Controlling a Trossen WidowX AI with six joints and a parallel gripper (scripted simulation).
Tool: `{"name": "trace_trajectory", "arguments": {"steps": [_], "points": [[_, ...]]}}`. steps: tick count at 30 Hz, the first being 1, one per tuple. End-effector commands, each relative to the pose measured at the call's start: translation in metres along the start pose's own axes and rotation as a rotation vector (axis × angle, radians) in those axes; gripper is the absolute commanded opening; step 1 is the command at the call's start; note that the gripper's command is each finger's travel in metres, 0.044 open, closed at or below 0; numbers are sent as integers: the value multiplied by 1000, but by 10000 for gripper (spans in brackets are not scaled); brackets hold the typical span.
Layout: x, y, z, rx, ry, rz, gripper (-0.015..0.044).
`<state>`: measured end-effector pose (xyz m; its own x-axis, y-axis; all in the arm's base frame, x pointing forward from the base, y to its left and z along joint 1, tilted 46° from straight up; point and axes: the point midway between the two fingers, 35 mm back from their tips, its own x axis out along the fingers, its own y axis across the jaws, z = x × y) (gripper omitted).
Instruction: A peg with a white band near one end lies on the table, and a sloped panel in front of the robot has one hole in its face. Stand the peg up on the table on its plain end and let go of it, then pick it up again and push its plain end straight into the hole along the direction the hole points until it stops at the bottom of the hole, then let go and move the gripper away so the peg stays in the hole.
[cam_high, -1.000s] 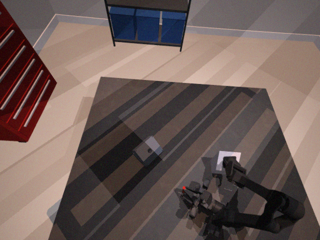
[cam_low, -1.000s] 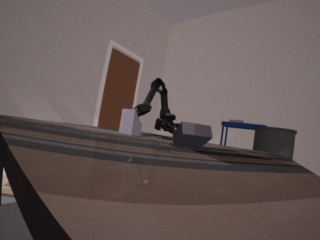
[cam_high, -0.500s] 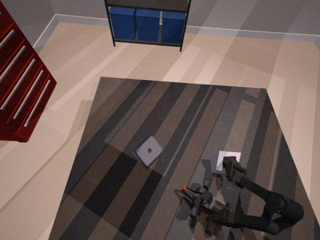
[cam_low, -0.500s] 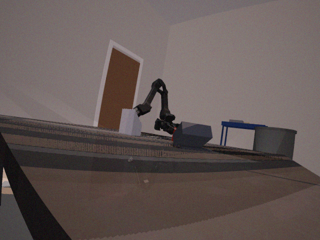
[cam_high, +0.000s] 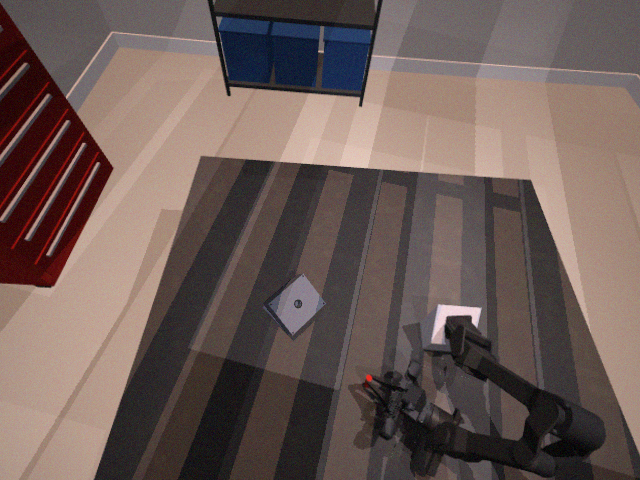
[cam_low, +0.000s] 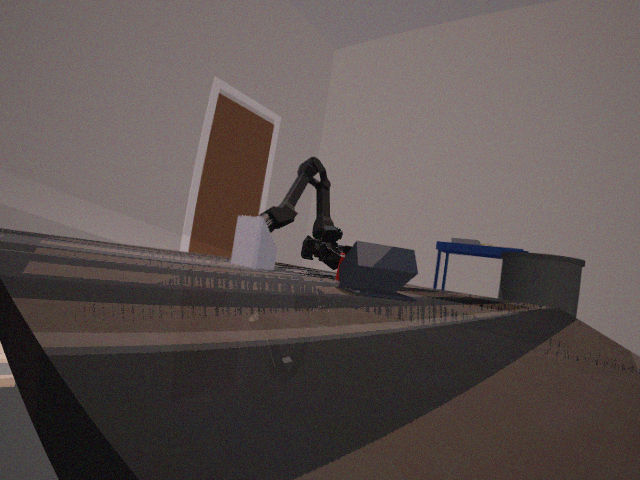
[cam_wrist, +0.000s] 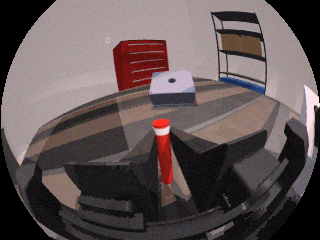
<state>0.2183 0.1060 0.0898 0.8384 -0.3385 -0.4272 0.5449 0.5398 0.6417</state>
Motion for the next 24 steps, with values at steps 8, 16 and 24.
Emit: {"name": "trace_trajectory", "arguments": {"steps": [8,16,24], "points": [[-2,-1,-2,2,-9,0,49],[-2,-2,-3,4,-19,-1,49],[-3,-3,-3,6,-30,-1,49]]}}
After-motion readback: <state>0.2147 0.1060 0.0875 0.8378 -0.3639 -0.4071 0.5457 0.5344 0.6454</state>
